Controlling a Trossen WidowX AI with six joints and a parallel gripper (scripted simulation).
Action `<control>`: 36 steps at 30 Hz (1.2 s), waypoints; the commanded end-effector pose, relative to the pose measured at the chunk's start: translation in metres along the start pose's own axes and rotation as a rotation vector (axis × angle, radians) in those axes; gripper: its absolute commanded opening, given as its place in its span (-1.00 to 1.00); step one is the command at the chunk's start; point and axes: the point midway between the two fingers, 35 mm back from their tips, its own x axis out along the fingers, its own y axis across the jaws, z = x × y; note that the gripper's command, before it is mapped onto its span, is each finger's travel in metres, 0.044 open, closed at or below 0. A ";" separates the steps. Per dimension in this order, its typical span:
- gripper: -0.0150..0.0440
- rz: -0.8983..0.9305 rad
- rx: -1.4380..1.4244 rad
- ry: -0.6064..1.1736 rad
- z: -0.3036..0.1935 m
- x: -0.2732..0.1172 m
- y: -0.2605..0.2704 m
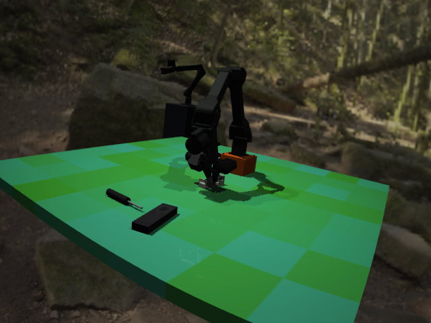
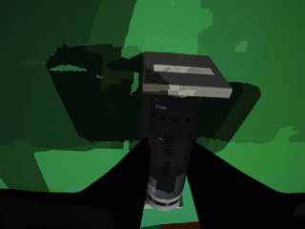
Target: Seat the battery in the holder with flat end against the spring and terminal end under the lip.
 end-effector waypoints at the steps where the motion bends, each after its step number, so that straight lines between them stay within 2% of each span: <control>1: -0.23 -0.003 0.003 -0.046 0.006 0.000 0.000; 36: -0.23 0.002 0.016 -0.199 0.002 0.004 0.000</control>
